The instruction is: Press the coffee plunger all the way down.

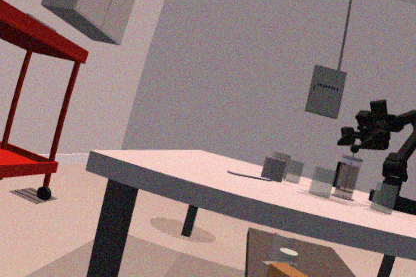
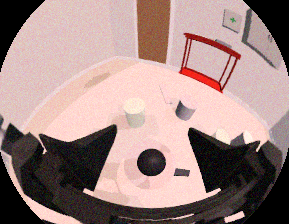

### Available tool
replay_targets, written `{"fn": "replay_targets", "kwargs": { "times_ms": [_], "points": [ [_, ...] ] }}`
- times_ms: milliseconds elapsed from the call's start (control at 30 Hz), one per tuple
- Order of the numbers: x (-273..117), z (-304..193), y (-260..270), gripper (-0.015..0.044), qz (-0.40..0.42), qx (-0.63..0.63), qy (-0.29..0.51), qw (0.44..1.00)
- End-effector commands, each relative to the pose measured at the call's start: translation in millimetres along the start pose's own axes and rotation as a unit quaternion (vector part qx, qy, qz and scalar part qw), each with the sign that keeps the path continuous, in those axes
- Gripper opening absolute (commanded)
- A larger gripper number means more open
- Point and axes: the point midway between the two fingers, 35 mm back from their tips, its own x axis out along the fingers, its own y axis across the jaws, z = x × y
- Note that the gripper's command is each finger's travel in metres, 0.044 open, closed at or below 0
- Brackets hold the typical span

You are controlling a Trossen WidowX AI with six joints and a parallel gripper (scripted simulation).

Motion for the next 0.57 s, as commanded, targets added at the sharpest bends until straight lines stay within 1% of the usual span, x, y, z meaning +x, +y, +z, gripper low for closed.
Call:
{"fn": "replay_targets", "kwargs": {
  "times_ms": [0,167,533],
  "points": [
    [-17,22,1,0.0440,0.000,-0.001,-0.008,1.000],
    [-64,52,2,0.0440,0.001,-0.003,-0.002,1.000],
    [-64,49,2,0.0440,0.001,-0.003,-0.001,1.000]
  ]
}}
